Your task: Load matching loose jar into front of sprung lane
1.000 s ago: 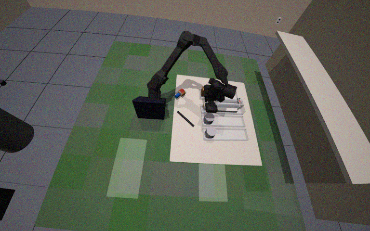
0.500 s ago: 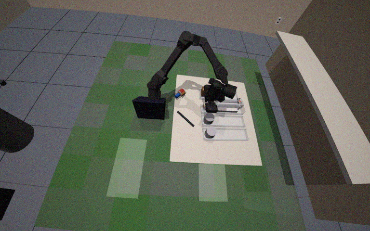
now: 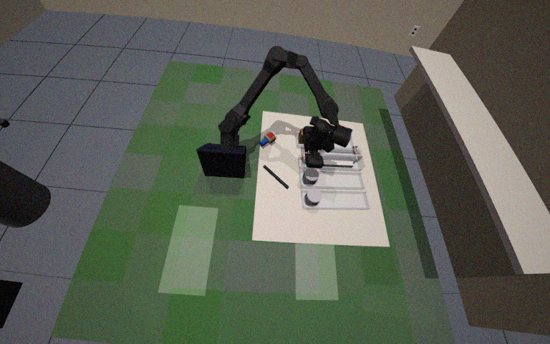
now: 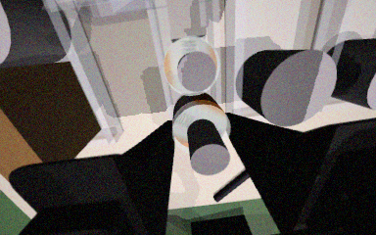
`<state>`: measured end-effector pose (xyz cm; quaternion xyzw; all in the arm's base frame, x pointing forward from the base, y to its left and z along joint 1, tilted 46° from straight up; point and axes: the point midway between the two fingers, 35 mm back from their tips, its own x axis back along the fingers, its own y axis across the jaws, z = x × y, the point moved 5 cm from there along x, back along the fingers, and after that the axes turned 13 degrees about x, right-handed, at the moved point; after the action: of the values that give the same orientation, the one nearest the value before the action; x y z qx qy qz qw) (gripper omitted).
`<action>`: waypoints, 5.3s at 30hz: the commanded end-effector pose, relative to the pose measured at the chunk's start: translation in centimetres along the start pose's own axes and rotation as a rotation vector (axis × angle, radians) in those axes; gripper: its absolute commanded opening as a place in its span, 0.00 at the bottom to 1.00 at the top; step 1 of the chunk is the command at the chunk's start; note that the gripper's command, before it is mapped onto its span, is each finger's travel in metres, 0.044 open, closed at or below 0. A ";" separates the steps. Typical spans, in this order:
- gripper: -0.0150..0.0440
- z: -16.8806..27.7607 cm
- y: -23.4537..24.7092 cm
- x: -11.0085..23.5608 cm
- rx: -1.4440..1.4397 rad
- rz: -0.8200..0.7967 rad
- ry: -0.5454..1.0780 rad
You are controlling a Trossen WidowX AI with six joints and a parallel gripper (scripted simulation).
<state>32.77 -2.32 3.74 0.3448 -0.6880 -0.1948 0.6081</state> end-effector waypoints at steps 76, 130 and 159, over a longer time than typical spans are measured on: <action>0.25 -0.8 -0.1 -1.5 0.012 -0.005 -0.023; 0.25 -0.1 0.0 -2.3 0.012 -0.006 -0.023; 0.25 0.5 0.0 -2.3 0.011 -0.006 -0.023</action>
<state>32.34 -0.72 2.00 0.3460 -0.6944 -0.1980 0.5990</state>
